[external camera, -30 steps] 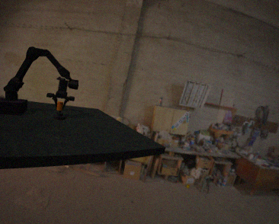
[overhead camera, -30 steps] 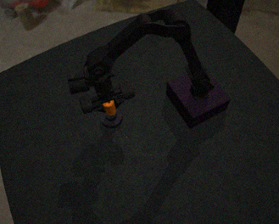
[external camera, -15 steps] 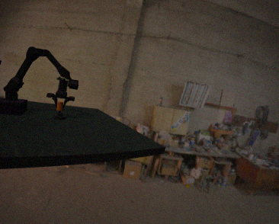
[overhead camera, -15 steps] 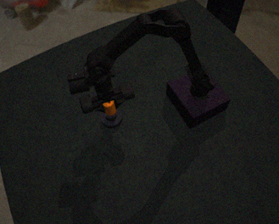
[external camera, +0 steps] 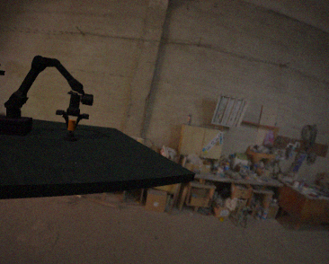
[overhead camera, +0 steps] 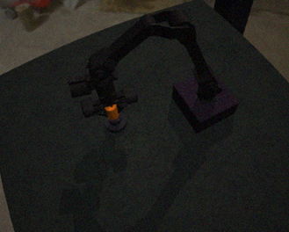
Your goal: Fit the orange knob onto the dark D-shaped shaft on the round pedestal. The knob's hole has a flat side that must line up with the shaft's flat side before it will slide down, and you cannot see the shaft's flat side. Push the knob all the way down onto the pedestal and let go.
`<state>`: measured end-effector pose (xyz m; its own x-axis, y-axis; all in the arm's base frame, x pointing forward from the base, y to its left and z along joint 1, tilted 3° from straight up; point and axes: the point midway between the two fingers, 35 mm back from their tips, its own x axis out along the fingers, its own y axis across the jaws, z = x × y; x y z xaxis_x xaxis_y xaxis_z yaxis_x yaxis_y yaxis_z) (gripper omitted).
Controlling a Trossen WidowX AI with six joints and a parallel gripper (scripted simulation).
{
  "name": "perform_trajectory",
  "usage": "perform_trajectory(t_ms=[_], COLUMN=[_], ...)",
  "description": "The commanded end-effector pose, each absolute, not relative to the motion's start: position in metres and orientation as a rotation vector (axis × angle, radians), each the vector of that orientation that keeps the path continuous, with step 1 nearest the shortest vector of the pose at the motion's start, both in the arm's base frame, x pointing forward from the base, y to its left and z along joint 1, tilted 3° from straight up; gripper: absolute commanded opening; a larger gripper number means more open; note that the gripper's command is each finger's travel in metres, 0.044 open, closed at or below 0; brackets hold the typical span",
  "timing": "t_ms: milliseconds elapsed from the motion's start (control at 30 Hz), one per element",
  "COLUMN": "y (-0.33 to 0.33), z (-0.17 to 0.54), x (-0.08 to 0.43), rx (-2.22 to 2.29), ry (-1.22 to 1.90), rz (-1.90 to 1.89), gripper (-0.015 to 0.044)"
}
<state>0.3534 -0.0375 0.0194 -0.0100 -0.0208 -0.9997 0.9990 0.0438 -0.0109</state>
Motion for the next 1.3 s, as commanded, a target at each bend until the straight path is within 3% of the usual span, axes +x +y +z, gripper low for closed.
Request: perform_trajectory(t_ms=[0, 1267], y=[-0.0382, -0.0378], z=[0.0192, 0.0229], x=[0.3534, 0.3512], rx=[1.158, 1.311], ry=[1.214, 1.108], rz=[-1.200, -1.351], gripper=[0.0000, 0.0000])
